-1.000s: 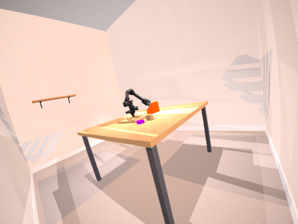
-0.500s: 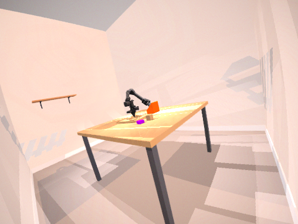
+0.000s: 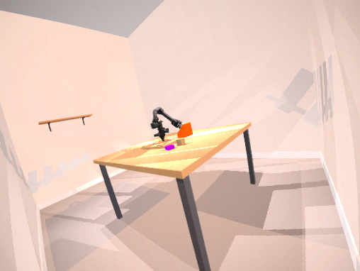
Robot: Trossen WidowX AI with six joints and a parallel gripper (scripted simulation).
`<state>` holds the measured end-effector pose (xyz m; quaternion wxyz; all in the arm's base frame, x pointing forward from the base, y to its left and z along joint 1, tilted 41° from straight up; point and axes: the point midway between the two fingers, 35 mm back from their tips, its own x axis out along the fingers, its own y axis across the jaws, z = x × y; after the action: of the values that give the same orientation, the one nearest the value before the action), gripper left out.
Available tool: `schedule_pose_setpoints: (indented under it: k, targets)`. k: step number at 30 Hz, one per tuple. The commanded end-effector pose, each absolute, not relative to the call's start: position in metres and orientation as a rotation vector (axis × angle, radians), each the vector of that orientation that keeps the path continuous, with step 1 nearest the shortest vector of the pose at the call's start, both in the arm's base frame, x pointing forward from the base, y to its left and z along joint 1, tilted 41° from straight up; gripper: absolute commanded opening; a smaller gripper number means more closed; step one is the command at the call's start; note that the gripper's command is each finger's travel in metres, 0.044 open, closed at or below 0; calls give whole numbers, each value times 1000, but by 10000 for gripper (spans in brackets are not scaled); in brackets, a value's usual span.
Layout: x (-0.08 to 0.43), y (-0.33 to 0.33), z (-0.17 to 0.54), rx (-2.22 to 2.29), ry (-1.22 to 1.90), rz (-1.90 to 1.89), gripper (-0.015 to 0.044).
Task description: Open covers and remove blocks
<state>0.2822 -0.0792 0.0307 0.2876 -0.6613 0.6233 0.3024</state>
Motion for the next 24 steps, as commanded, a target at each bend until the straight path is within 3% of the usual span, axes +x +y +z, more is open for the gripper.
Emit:
schedule_pose_setpoints:
  k: [1,24]
  targets:
    - [275,-79,31,-1766,1667,803,0]
    - [250,-73,23,-1766,1667,805,0]
